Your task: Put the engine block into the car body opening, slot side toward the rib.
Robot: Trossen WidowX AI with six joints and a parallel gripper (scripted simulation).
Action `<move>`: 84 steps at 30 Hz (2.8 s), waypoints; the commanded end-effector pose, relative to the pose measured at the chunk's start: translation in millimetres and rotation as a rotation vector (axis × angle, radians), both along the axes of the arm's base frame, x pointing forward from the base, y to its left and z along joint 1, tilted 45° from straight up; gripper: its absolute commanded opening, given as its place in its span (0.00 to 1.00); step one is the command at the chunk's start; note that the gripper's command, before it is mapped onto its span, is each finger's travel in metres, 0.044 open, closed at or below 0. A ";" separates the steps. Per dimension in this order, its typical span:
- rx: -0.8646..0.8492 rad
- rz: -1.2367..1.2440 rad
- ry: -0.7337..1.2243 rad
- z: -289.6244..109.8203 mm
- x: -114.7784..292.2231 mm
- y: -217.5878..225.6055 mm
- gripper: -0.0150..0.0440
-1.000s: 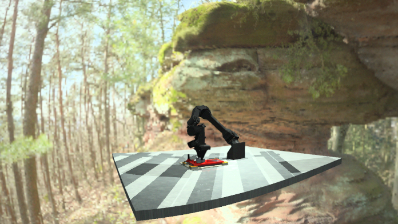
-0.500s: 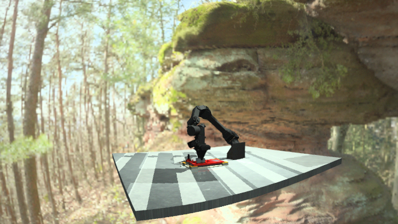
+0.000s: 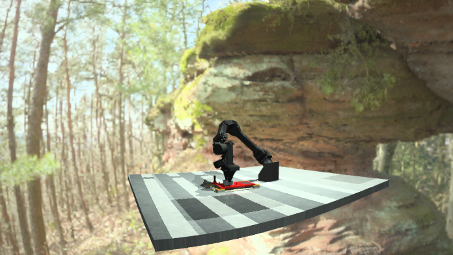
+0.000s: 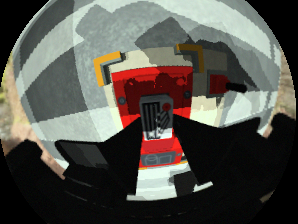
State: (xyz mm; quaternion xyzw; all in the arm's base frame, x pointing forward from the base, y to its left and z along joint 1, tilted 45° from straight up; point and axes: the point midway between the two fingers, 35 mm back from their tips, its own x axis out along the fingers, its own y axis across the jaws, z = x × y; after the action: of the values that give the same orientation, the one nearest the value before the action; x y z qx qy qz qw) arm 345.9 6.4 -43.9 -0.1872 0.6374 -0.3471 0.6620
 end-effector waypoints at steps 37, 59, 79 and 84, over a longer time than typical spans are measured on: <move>-0.002 -0.003 -0.001 -1.1 -0.1 -2.0 0.52; -0.002 -0.003 -0.001 -1.2 -0.1 -2.1 0.52; -0.001 0.000 -0.001 -0.3 -0.1 -0.4 0.79; -0.001 0.000 -0.001 -0.3 -0.1 -0.4 1.00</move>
State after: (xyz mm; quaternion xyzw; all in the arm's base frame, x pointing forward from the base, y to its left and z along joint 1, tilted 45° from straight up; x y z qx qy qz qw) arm 345.8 5.9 -44.3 -0.1871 0.6371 -0.3475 0.6620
